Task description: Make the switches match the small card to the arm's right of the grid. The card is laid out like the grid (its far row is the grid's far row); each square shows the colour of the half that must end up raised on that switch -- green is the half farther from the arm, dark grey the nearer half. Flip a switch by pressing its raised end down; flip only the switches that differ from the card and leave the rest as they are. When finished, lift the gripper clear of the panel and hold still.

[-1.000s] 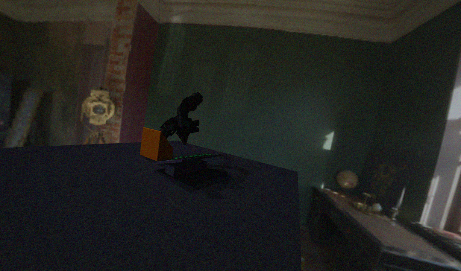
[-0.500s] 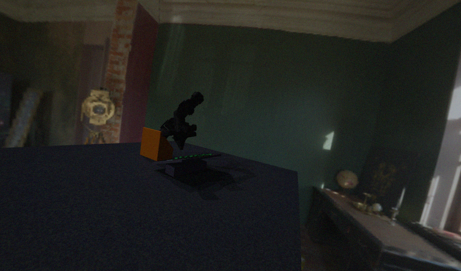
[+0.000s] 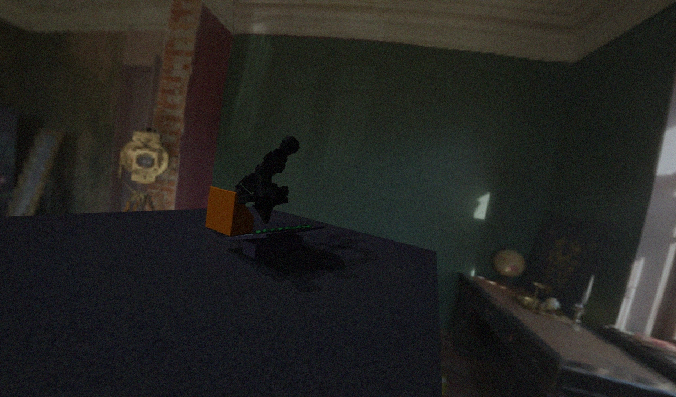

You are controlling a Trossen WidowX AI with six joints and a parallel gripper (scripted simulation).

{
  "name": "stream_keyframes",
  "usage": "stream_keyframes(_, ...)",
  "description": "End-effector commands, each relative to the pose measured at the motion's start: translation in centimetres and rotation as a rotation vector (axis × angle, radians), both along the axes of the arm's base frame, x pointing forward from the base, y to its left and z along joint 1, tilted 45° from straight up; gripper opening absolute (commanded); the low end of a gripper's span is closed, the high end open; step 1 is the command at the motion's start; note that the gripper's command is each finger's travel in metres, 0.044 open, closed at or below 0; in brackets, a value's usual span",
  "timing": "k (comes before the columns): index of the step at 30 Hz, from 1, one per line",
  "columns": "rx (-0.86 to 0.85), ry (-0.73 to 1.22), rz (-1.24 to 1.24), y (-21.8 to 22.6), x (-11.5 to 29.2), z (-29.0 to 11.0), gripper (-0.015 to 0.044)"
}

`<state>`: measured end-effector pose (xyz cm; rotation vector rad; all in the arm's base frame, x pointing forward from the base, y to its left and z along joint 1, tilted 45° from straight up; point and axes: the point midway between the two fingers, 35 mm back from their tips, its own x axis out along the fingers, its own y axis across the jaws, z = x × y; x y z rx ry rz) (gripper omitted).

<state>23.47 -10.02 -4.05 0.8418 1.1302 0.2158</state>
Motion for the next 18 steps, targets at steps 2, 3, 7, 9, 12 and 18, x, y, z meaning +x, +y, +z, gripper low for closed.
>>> stream_keyframes(2, 0.012, 0.007, 0.001, 0.61, 0.03, -0.44, 0.0000)
stream_keyframes(3, 0.012, 0.007, 0.001, 0.67, 0.09, -0.53, 0.0000)
stream_keyframes(7, 0.012, 0.006, 0.001, 1.02, 0.39, -0.97, 0.0000)
stream_keyframes(9, 0.012, 0.006, 0.001, 1.20, 0.53, -1.18, 0.0000)
stream_keyframes(12, 0.012, 0.006, 0.001, 1.26, 0.58, -1.26, 0.0000)
stream_keyframes(18, 0.012, 0.006, 0.001, 1.26, 0.58, -1.26, 0.0000)
